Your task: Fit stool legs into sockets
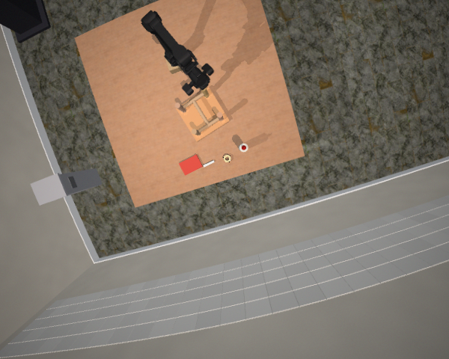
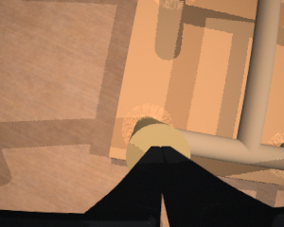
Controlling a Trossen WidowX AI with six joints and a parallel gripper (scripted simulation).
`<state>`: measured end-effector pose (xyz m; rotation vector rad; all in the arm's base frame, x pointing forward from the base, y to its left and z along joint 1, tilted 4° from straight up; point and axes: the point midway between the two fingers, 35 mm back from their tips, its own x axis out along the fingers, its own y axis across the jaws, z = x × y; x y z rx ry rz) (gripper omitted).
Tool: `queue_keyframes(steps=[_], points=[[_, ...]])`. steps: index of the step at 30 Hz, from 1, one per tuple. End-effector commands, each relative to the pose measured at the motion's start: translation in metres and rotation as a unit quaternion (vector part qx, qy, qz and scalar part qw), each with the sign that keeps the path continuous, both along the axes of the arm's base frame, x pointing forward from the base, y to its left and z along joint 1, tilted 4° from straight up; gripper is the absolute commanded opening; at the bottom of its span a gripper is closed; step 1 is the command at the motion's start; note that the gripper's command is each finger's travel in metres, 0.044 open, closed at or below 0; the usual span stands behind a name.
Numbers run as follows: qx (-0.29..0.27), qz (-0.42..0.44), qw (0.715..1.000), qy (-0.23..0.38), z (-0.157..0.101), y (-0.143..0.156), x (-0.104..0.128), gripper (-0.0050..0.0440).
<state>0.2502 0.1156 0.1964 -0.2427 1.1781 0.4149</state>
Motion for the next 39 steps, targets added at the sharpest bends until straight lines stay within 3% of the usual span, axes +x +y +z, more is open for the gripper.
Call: queue_keyframes(steps=[1, 12, 21, 23, 31, 39], points=[[0.003, 0.001, 1.000, -0.008, 0.010, 0.000, 0.000, 0.0000], [0.003, -0.004, 1.000, -0.009, 0.014, -0.003, 0.000, 0.0000], [0.002, -0.161, 0.987, 0.018, 0.019, -0.089, 0.036, 0.0000], [0.002, -0.161, 0.987, 0.018, 0.019, -0.089, 0.036, 0.0000], [0.008, -0.287, 0.957, 0.040, 0.022, -0.169, 0.044, 0.0000], [0.009, -0.290, 0.956, 0.040, 0.023, -0.171, 0.044, 0.0000]])
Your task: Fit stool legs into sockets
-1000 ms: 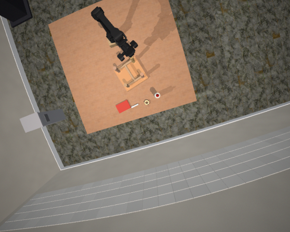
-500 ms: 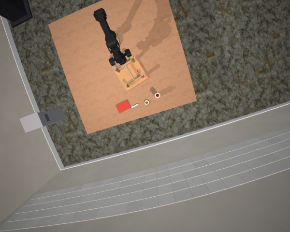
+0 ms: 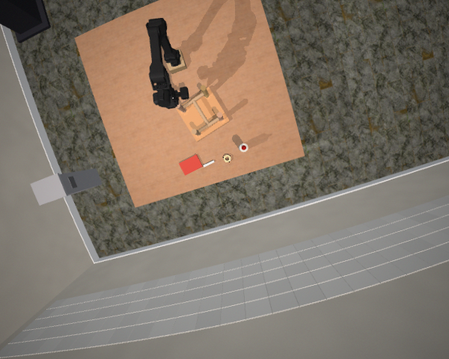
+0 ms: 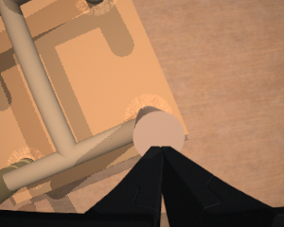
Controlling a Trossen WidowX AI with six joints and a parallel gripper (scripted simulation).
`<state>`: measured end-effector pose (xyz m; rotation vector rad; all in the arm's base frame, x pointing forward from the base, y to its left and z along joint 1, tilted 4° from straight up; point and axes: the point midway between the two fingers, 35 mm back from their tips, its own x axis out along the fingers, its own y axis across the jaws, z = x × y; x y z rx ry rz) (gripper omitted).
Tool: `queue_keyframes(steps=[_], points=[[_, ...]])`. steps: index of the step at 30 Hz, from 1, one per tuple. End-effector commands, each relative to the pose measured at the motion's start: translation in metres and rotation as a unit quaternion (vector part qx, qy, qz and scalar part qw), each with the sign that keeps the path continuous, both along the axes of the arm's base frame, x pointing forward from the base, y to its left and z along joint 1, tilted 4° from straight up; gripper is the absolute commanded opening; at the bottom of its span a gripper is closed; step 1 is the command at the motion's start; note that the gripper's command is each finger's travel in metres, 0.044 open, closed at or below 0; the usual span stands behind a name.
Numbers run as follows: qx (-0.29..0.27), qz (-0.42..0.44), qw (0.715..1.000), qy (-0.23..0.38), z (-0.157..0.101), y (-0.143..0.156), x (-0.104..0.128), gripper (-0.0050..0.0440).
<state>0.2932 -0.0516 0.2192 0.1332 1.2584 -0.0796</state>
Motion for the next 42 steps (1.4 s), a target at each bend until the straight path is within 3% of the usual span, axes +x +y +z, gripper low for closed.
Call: queue_keyframes(steps=[1, 8, 42], points=[[0.002, -0.003, 1.000, 0.002, 0.000, -0.003, 0.001, 0.0000], [0.002, -0.003, 1.000, 0.002, -0.025, -0.002, 0.001, 0.0000], [0.002, -0.003, 1.000, 0.002, -0.053, -0.001, 0.004, 0.0000]])
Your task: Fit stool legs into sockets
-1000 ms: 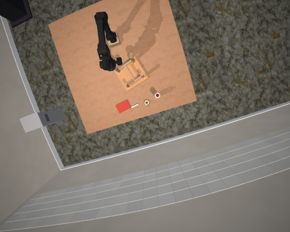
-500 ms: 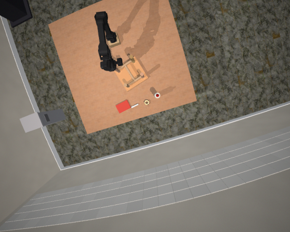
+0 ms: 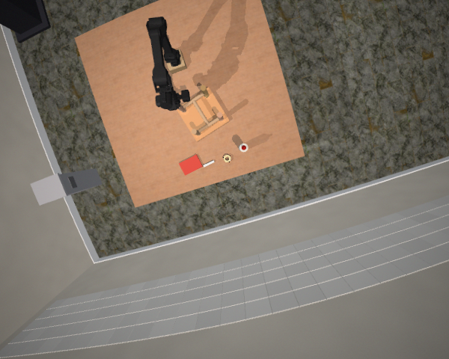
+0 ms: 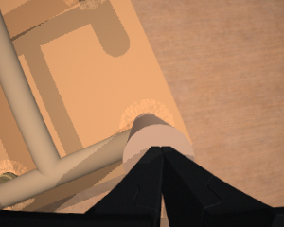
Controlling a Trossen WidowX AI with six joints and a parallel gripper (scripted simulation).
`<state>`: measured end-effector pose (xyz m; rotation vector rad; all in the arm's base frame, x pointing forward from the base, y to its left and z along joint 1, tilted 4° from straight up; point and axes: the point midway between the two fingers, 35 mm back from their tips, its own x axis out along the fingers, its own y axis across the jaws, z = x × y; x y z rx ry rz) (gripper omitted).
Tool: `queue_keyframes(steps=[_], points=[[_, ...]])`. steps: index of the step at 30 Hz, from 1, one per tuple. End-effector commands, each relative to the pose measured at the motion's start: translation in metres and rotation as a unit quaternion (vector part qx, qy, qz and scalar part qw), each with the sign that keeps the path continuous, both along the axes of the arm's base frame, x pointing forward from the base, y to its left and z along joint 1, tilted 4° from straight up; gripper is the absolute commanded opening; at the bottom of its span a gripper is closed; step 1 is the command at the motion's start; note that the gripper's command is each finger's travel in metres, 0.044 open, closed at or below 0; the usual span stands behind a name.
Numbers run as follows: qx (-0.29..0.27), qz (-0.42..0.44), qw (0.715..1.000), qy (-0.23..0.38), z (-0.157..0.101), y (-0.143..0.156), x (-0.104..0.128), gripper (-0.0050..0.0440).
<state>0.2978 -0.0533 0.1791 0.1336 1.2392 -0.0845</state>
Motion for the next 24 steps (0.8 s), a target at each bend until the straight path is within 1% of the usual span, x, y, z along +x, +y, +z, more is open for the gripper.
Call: queue_keyframes(steps=[1, 14, 24], points=[[0.004, -0.001, 1.000, 0.012, -0.014, 0.001, 0.000, 0.0000], [0.004, -0.001, 1.000, 0.012, -0.025, 0.002, 0.000, 0.0000], [0.004, -0.001, 1.000, 0.012, -0.026, 0.002, 0.000, 0.0000]])
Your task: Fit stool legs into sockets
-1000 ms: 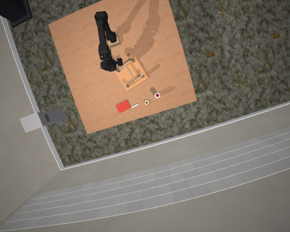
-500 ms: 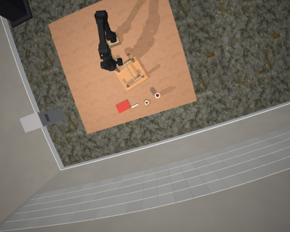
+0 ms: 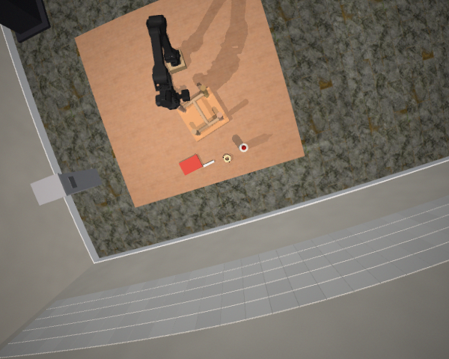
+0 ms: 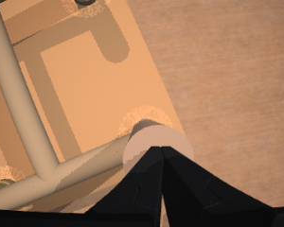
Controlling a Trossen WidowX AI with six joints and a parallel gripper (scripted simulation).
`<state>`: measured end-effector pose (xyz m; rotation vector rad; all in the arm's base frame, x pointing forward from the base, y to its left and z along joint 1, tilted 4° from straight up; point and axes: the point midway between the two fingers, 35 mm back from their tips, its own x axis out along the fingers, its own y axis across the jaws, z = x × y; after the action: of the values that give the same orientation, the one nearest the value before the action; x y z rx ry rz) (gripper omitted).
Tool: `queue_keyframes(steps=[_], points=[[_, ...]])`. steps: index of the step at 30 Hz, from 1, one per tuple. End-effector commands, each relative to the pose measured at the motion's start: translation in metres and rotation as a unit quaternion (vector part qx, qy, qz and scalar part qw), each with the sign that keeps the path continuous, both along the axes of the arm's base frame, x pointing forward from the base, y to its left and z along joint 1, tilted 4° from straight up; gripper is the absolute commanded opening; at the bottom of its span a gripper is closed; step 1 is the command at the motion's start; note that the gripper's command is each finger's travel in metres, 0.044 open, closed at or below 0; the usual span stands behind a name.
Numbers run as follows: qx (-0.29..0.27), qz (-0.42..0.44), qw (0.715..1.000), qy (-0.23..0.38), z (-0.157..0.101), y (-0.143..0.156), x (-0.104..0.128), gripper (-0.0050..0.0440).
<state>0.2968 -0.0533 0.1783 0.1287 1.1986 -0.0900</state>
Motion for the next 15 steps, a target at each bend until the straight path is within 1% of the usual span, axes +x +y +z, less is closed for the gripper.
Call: queue_keyframes(steps=[1, 15], points=[[0.009, 0.001, 0.999, 0.031, -0.0252, 0.0019, 0.0008, 0.0000], [0.009, 0.001, 0.999, 0.031, -0.0268, 0.0020, 0.0009, 0.0000]])
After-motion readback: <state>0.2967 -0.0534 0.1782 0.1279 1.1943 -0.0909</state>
